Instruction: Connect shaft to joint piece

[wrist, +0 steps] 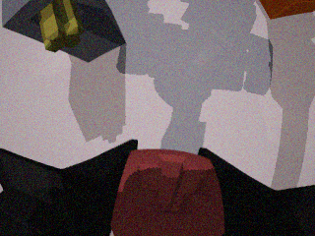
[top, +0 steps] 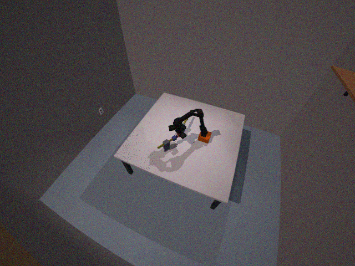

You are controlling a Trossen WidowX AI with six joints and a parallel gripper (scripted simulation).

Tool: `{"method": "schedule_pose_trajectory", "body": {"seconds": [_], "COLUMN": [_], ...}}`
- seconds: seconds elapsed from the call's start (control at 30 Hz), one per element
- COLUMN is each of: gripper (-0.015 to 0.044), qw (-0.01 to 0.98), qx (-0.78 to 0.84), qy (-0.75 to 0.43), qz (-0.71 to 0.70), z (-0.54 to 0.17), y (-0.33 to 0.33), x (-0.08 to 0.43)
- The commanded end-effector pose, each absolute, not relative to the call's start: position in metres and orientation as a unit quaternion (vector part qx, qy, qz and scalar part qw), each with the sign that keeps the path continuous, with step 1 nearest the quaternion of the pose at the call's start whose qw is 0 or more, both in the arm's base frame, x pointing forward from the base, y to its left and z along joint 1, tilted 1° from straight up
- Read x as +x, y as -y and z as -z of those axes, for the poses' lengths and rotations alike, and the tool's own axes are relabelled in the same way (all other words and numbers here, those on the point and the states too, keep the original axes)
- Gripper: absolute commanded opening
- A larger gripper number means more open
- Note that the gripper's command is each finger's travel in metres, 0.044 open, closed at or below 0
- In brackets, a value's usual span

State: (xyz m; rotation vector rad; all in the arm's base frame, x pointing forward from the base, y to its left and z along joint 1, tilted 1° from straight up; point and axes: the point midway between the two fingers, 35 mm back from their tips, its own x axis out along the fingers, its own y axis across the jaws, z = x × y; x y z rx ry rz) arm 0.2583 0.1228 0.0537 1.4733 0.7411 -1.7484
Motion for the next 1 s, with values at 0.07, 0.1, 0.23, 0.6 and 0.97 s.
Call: {"method": "schedule_pose_trajectory", "body": {"seconds": [0.07,0.1,0.23,0.6,0.97], "gripper": [0.0000,0.0000,0.0000,0.0000,0.0000], "qw": [0.379,0.382,0.393,0.416,0.430], "qx": [0.578,0.579,0.582,0.585,0.581], "qy": [-0.322,-0.328,-0.349,-0.408,-0.469], "qz": [0.646,0.641,0.621,0.564,0.507], "z": [-0.051,-0.050,-0.049,-0.044,-0.039], "y": [-0.120,-0.120,-0.118,-0.115,-0.113], "x": [0.261,0.262,0.264,0.270,0.276]}}
